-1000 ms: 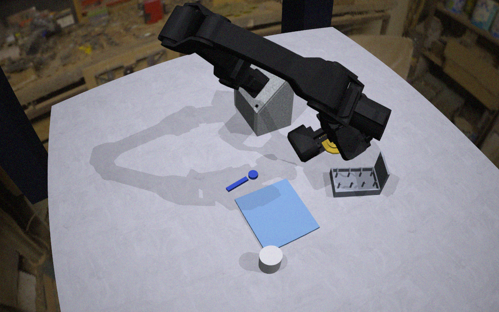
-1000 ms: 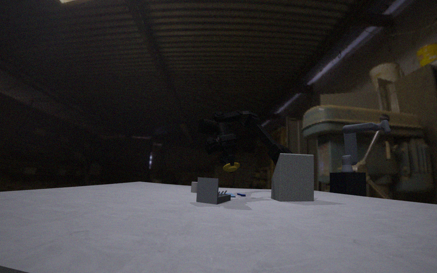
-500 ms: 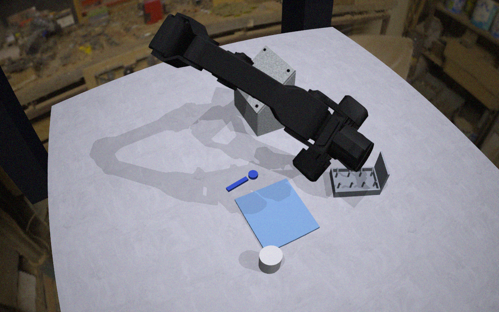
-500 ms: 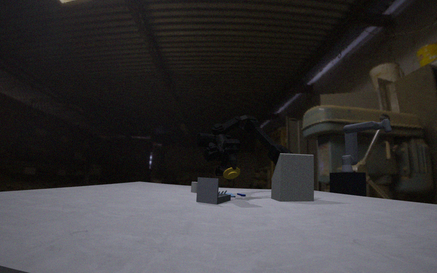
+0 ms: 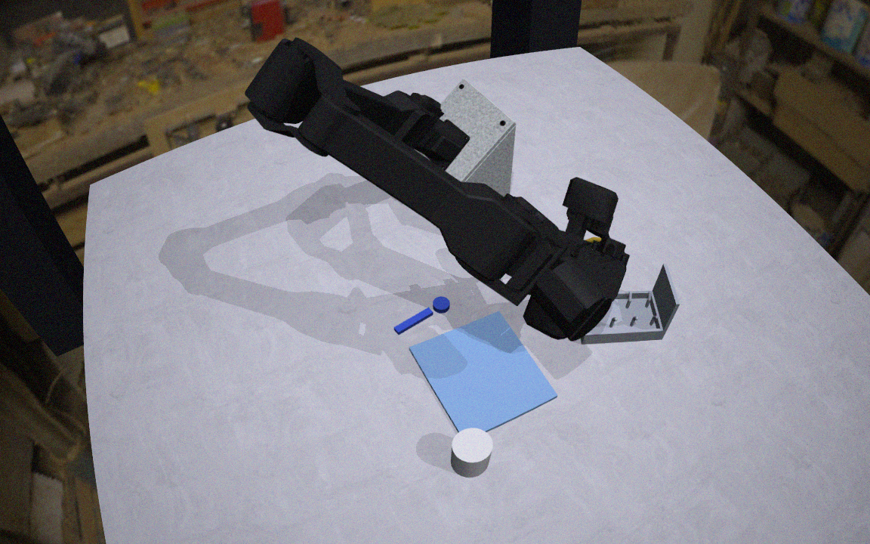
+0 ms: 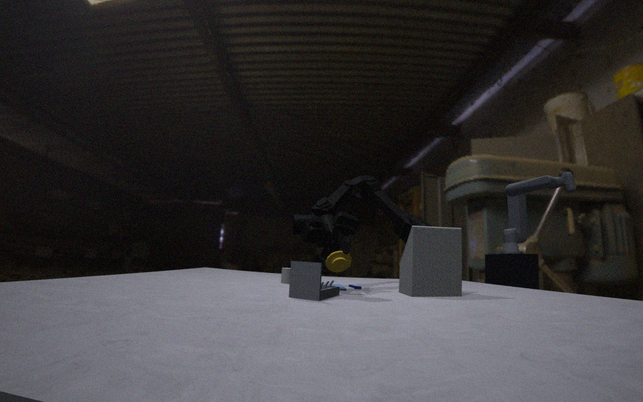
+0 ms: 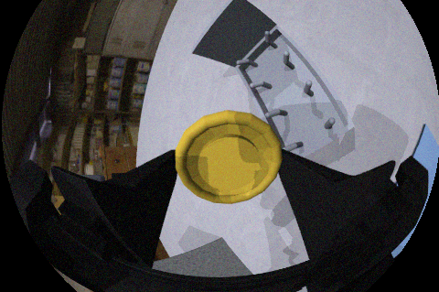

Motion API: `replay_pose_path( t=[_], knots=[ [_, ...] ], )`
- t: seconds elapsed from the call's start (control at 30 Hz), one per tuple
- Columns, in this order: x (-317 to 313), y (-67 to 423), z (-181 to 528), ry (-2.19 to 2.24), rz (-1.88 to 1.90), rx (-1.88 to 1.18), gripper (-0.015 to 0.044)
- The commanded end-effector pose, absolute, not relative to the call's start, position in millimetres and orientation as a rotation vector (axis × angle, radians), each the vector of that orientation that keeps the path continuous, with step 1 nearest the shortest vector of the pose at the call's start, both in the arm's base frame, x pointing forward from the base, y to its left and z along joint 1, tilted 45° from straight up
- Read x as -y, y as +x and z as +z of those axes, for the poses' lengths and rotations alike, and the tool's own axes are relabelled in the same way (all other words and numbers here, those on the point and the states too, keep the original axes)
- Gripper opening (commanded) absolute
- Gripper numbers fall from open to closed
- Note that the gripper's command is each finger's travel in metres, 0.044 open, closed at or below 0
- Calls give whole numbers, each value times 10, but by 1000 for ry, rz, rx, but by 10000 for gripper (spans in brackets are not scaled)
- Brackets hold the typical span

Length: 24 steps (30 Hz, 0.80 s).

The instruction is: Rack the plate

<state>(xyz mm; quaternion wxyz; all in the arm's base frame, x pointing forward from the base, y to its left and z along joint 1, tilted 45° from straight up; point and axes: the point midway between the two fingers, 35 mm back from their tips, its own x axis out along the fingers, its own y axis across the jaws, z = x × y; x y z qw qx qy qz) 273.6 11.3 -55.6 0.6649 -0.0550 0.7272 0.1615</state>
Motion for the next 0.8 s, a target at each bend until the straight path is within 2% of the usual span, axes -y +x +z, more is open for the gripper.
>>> replay_pose_path(
  t=[0.0,0.77],
  knots=[
    [-86,2736,-584,-139,474,-1572,0],
    [146,2781,-619,-369,870,-1051,0]
  ],
)
